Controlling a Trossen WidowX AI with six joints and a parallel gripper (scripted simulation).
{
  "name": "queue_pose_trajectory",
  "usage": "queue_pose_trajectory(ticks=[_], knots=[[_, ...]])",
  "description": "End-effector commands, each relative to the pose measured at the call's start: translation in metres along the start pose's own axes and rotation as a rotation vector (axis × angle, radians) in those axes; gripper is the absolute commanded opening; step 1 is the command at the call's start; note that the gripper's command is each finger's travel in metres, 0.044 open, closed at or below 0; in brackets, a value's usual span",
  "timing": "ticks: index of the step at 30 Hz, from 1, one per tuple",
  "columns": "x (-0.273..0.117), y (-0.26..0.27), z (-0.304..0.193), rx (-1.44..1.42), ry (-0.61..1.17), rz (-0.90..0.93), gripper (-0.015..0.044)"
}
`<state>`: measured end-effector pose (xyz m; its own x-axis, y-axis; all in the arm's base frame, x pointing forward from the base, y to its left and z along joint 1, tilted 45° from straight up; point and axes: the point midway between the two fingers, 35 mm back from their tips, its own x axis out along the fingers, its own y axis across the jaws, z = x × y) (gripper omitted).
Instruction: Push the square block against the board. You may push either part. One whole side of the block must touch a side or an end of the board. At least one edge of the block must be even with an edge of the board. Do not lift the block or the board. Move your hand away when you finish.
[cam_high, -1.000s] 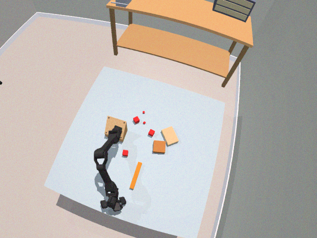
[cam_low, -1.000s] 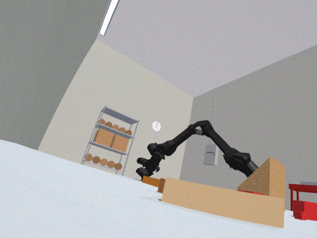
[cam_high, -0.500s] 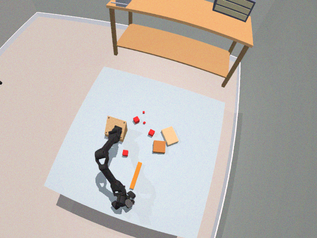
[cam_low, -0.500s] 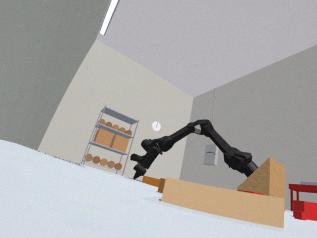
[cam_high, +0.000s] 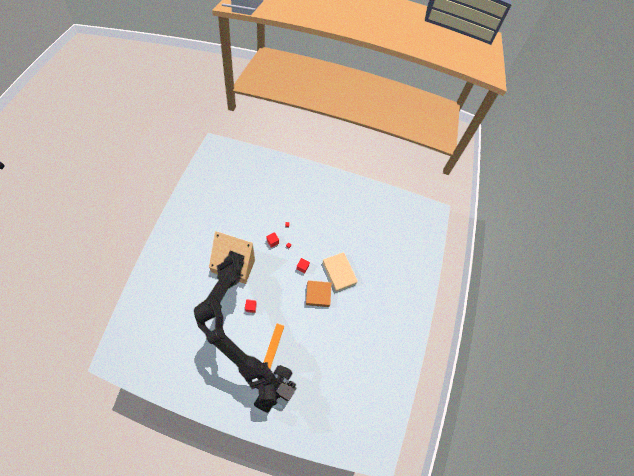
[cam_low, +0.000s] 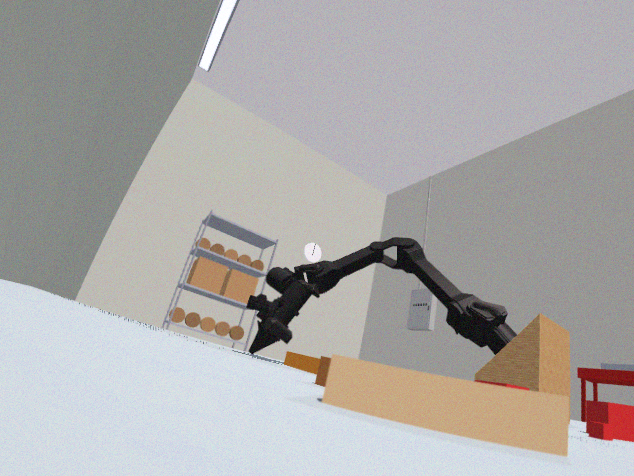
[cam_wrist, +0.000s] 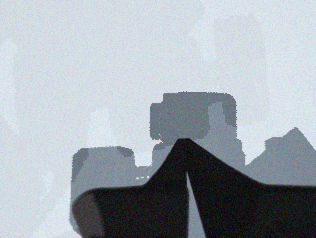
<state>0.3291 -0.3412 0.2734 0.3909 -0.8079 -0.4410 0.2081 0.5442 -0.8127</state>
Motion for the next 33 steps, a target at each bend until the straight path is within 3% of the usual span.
queue_pose_trajectory(ticks=[1,17,33], knots=[[-0.001,0.036,0.019,-0.089,-0.027,0.081,0.0],[-0.017,0.186,0.059,-0.448,-0.025,0.337,0.0],[-0.061,0.315,0.059,-0.857,-0.006,0.507,0.0]])
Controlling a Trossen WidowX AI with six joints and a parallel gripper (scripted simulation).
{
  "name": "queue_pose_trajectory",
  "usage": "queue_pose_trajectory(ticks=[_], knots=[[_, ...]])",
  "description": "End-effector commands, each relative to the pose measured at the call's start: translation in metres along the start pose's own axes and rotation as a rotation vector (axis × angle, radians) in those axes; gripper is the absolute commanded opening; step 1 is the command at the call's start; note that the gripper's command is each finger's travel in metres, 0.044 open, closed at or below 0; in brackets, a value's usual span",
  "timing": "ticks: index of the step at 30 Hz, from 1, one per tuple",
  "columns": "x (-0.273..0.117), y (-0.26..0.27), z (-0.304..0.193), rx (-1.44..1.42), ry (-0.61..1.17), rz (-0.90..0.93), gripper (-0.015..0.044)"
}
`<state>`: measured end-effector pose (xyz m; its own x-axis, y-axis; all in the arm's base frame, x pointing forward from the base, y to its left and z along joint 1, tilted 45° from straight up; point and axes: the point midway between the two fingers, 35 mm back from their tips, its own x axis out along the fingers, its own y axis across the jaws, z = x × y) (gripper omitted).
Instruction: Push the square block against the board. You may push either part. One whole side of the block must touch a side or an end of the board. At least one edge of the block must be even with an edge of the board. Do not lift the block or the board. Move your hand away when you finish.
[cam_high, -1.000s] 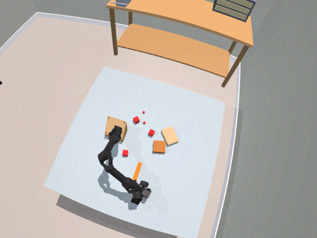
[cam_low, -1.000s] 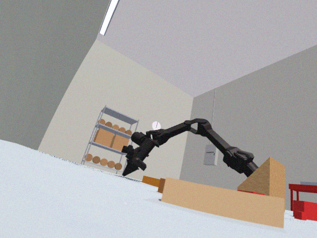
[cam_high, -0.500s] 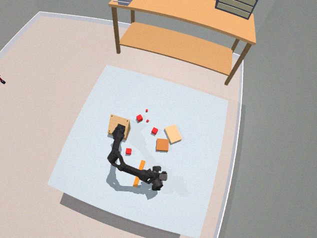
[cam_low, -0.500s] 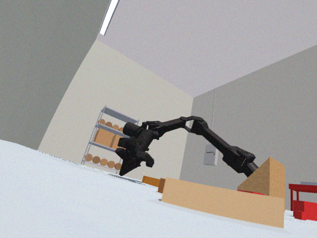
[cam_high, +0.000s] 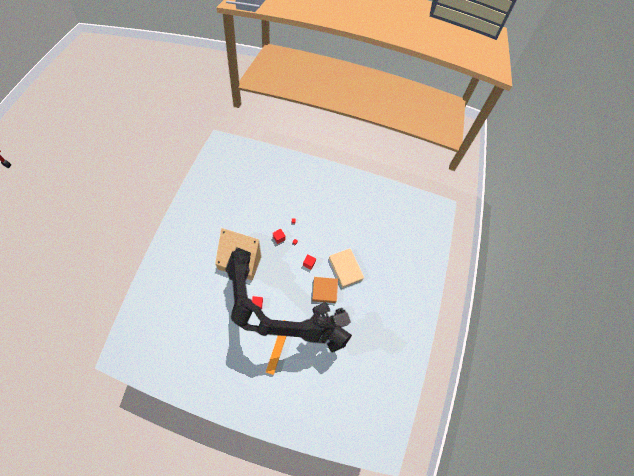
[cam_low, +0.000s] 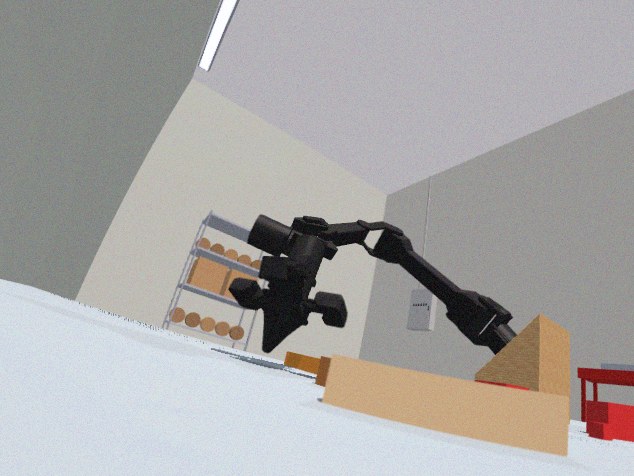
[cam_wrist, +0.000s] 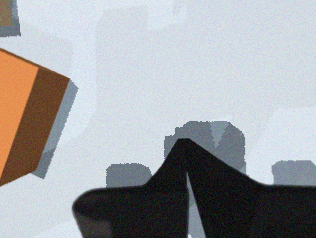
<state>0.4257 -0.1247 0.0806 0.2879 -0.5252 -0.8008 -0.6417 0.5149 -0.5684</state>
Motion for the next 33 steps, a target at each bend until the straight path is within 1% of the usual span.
queue_pose_trajectory(ticks=[1,15,33], knots=[[0.002,0.025,0.017,-0.103,0.02,0.036,0.0],[-0.003,0.117,0.064,-0.484,0.1,0.138,0.0],[-0.017,0.227,0.091,-1.058,0.242,0.179,0.0]])
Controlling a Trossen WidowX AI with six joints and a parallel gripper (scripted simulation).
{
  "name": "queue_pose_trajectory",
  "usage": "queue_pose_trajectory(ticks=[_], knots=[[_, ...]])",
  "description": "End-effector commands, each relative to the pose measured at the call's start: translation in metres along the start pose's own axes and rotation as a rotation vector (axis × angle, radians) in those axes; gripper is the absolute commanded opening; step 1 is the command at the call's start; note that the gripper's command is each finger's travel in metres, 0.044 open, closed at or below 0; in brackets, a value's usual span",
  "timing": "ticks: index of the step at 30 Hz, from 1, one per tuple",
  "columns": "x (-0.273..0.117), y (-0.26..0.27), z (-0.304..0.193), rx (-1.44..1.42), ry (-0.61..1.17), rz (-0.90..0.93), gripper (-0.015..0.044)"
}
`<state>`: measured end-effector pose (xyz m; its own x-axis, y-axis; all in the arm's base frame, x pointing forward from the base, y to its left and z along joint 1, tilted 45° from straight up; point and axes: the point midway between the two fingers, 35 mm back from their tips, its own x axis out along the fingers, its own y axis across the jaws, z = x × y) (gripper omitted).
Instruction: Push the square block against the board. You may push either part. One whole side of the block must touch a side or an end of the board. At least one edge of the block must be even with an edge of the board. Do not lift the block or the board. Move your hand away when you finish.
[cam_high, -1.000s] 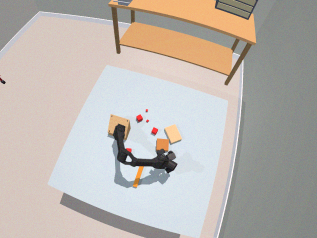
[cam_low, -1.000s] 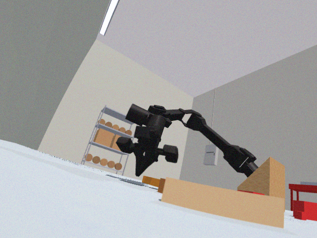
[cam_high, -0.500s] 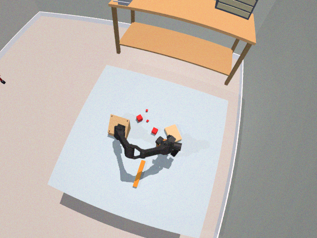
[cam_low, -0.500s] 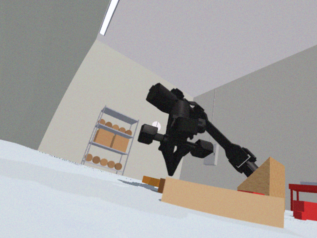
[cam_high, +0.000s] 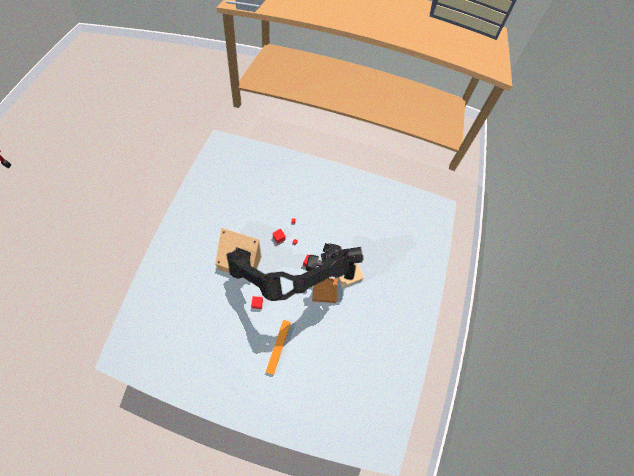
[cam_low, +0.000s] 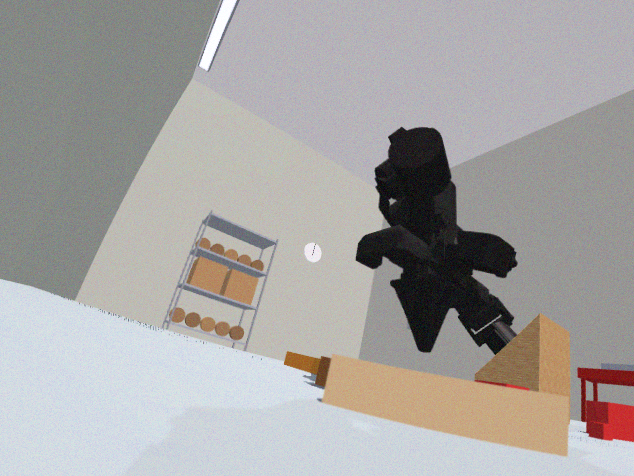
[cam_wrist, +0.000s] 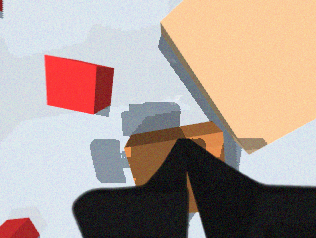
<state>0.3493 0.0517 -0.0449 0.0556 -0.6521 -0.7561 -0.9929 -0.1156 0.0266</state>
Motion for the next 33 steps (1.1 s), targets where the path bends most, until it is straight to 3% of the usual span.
queue_pose_trajectory(ticks=[1,7,12,33], knots=[[-0.002,0.01,0.018,-0.123,0.046,0.006,0.0],[0.0,0.012,0.021,-0.144,0.054,0.007,0.0],[0.052,0.012,0.017,-0.144,0.057,0.008,0.0],[0.051,0.01,0.004,-0.144,0.056,0.008,0.0]])
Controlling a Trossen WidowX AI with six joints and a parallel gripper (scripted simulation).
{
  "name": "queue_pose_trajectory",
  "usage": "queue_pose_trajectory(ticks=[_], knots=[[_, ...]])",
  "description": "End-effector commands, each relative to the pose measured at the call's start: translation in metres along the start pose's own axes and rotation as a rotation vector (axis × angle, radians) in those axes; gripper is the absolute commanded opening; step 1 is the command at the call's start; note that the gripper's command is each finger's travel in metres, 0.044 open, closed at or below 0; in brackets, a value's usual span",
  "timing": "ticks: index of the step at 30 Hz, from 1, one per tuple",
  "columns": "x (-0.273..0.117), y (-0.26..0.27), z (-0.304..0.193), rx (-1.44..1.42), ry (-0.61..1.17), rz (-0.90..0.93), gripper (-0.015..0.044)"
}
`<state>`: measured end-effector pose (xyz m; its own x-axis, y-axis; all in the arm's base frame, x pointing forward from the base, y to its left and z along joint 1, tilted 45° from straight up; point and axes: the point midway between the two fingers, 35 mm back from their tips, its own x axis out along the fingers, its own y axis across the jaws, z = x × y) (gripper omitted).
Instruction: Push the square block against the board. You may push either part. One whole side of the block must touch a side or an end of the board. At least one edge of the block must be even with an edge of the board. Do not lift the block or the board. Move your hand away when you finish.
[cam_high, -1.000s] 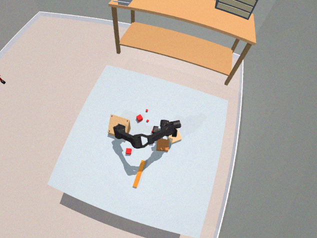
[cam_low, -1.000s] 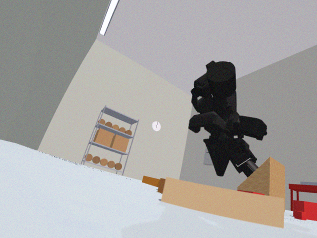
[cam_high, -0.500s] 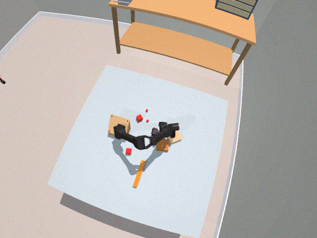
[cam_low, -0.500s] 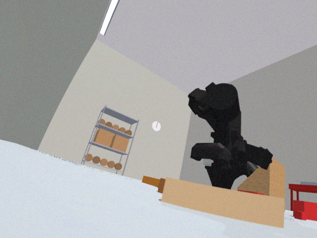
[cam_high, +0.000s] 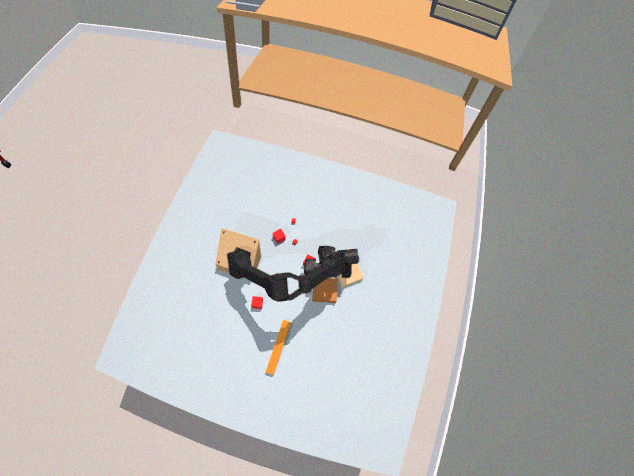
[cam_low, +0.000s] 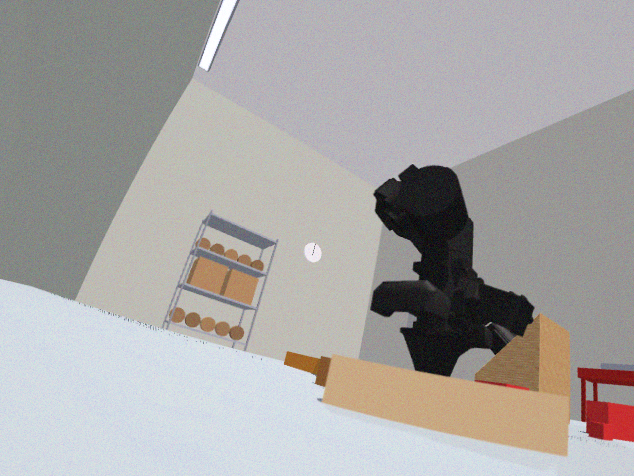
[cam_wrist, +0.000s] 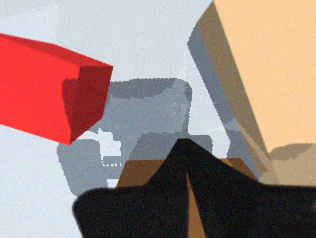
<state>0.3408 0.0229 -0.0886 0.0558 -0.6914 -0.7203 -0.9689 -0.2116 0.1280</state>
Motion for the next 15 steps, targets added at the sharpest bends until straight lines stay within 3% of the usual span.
queue_pose_trajectory(ticks=[1,15], knots=[[0.0,0.0,-0.005,-0.002,0.004,-0.001,0.0],[0.0,-0.001,-0.018,-0.003,0.004,-0.001,0.0]])
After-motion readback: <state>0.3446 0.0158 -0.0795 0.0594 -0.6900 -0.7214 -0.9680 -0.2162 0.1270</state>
